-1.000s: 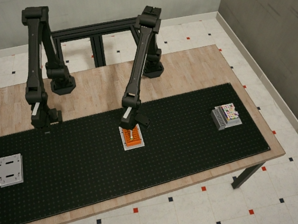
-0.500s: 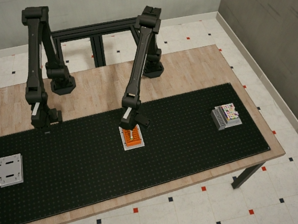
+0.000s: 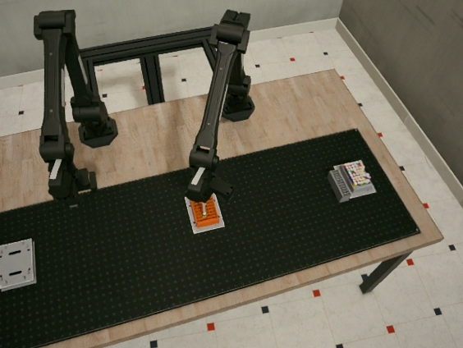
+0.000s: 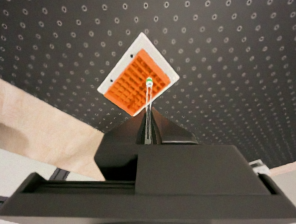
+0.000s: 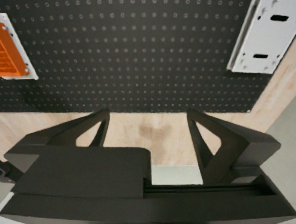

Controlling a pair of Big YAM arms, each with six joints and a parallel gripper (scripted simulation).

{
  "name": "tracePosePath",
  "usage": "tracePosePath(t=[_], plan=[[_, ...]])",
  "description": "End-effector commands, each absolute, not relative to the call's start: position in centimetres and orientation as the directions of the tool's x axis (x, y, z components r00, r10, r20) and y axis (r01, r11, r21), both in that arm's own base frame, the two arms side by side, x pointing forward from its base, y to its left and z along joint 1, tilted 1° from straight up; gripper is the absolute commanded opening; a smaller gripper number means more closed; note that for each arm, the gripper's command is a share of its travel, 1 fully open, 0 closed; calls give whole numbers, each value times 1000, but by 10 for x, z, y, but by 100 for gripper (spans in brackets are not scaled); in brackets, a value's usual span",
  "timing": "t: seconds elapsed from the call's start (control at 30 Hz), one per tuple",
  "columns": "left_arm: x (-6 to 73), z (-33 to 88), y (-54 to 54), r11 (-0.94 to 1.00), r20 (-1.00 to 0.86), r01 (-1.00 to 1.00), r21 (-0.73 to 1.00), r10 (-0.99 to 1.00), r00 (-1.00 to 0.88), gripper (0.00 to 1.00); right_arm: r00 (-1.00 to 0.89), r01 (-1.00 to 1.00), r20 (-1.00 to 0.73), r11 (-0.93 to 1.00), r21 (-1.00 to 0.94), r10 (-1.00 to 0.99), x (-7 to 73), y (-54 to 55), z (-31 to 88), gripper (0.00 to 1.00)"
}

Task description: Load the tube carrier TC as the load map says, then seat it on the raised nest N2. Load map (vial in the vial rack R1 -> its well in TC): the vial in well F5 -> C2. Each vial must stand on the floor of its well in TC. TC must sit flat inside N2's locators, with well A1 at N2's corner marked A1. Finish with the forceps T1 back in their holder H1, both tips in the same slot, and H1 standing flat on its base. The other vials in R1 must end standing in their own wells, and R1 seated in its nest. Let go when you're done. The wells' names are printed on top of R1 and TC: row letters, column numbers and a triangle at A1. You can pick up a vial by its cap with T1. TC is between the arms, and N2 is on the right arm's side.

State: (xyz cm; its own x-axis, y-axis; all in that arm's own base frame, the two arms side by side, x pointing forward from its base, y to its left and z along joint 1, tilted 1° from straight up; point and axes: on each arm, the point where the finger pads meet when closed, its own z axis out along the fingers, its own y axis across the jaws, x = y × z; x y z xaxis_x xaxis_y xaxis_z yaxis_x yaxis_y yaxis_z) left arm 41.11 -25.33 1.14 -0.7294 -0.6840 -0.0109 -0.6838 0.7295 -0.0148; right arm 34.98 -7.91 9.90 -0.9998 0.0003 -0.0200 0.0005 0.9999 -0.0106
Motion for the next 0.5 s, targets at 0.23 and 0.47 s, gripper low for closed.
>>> tracePosePath(t=[0.23,0.47], plan=[[412,6,-257,734,-10,-679,-20,-679,-734,7,-1000,-7,-6,1000,-6,-7,350,-79,99,100],[418,8,-260,734,-13,-678,-31,-679,-734,7,-1000,-7,-6,1000,-6,-7,350,-79,99,100]])
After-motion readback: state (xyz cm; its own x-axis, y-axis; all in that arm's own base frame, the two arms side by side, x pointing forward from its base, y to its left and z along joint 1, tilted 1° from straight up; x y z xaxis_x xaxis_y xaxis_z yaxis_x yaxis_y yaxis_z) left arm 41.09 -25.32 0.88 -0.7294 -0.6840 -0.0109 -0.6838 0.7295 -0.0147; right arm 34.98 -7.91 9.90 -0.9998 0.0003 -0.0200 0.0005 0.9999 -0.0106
